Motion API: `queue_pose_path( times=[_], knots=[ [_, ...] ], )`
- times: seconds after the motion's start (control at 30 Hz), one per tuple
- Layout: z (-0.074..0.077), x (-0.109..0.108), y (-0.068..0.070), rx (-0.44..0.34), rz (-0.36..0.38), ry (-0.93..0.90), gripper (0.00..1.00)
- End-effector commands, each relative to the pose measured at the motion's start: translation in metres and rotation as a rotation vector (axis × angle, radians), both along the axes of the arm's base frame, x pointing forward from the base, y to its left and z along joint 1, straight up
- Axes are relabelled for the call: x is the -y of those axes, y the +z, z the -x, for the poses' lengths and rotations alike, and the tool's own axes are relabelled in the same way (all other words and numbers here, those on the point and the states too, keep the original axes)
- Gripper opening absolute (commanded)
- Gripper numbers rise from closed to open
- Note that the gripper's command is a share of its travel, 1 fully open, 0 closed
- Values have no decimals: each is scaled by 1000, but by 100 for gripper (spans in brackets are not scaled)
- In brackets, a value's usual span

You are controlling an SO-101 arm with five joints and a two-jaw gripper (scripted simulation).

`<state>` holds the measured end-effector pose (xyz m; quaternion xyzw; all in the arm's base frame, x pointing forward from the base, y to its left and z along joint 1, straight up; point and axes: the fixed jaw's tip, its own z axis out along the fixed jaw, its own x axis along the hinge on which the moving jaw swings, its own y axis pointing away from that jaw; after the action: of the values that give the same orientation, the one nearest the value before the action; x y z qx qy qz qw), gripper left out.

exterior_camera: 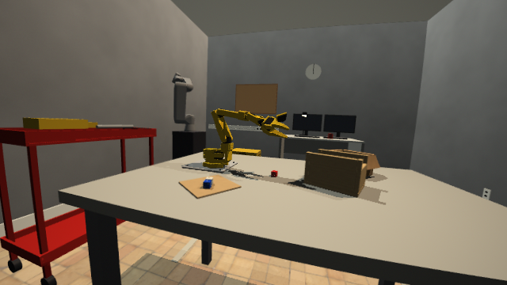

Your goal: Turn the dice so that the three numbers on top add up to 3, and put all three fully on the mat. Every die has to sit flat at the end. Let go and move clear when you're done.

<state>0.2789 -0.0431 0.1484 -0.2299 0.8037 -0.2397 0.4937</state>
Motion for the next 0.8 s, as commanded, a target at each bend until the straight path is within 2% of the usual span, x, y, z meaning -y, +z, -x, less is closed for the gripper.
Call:
queue_pose_path(
  times=[0.0,0.13,0.2,0.23,0.33,0.57,0.7,0.77],
  knots=[
    [2,3,-3,-170,99,61,28],
    [7,3,-4,-288,194,139,28],
    [7,3,-4,-288,194,139,28],
    [11,4,-5,-373,245,187,28],
    [15,3,-5,-419,289,235,28],
    [31,3,-4,-611,412,406,28],
    [38,2,-3,-674,451,476,28],
    [38,2,-3,-674,451,476,28]
  ],
)
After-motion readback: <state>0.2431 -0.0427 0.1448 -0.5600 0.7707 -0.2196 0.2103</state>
